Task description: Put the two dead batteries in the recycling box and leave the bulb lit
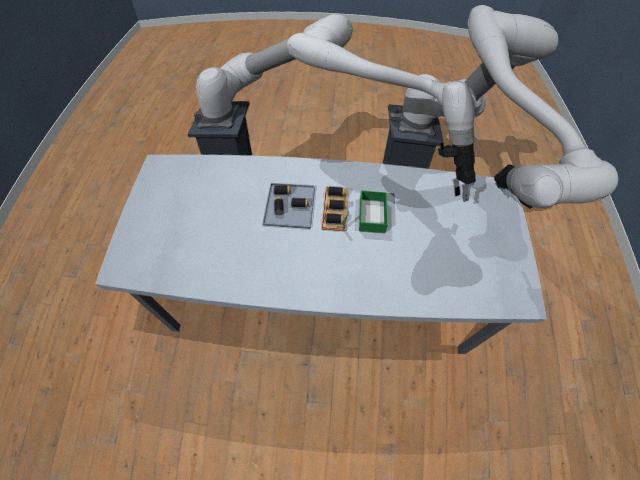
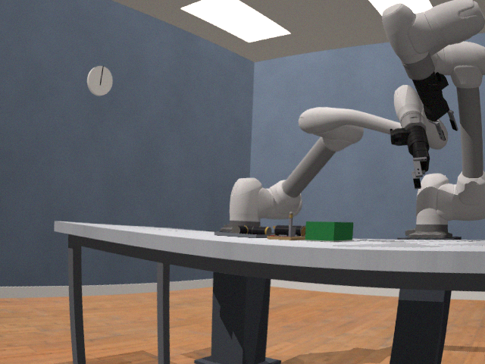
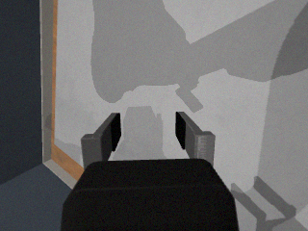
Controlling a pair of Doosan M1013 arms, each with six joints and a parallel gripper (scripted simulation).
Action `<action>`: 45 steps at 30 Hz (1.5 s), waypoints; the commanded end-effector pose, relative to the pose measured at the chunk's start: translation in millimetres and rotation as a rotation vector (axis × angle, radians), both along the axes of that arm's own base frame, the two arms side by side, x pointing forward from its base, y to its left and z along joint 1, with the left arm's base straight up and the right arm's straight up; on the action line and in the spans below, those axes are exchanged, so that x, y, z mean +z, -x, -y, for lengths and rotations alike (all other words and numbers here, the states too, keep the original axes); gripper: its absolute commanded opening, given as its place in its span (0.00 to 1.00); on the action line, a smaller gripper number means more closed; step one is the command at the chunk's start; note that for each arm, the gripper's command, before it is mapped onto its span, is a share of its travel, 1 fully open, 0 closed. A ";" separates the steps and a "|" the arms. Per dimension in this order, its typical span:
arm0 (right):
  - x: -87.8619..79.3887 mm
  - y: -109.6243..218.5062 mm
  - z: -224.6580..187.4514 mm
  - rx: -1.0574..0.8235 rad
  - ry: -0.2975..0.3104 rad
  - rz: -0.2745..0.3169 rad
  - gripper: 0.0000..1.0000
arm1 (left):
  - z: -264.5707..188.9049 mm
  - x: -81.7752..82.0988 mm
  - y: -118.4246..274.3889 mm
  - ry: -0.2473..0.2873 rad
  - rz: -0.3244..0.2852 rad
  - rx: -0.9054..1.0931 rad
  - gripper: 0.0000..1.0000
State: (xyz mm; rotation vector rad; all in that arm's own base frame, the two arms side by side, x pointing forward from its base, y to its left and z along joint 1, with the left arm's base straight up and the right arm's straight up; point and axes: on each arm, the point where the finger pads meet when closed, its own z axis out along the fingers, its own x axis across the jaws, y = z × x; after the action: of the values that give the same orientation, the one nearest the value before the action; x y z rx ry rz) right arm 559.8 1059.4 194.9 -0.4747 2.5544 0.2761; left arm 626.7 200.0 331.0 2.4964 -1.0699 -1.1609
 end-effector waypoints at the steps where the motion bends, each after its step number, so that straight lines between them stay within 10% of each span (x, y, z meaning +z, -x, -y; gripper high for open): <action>1: 3.6 0.0 -0.4 0.000 -0.004 0.001 1.00 | -0.2 1.4 -0.1 -0.001 0.002 0.000 1.00; 20: 2.0 -4.8 14.2 -0.012 0.007 -0.017 1.00 | -0.4 1.4 0.1 -0.002 0.002 0.001 1.00; 34: -19.4 -25.1 251.2 -0.206 0.140 -0.303 1.00 | -24.2 2.4 16.9 -0.048 0.020 0.089 1.00; 45: -33.1 27.4 447.5 -0.360 0.204 -0.533 1.00 | -94.2 4.8 79.5 -0.203 0.066 0.386 1.00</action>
State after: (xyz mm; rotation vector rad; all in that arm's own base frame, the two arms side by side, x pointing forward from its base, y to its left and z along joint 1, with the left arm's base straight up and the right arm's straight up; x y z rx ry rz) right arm 543.3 645.1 160.5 -0.0232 3.1163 0.0044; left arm 562.5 278.4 334.0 2.7076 -0.5787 -1.1323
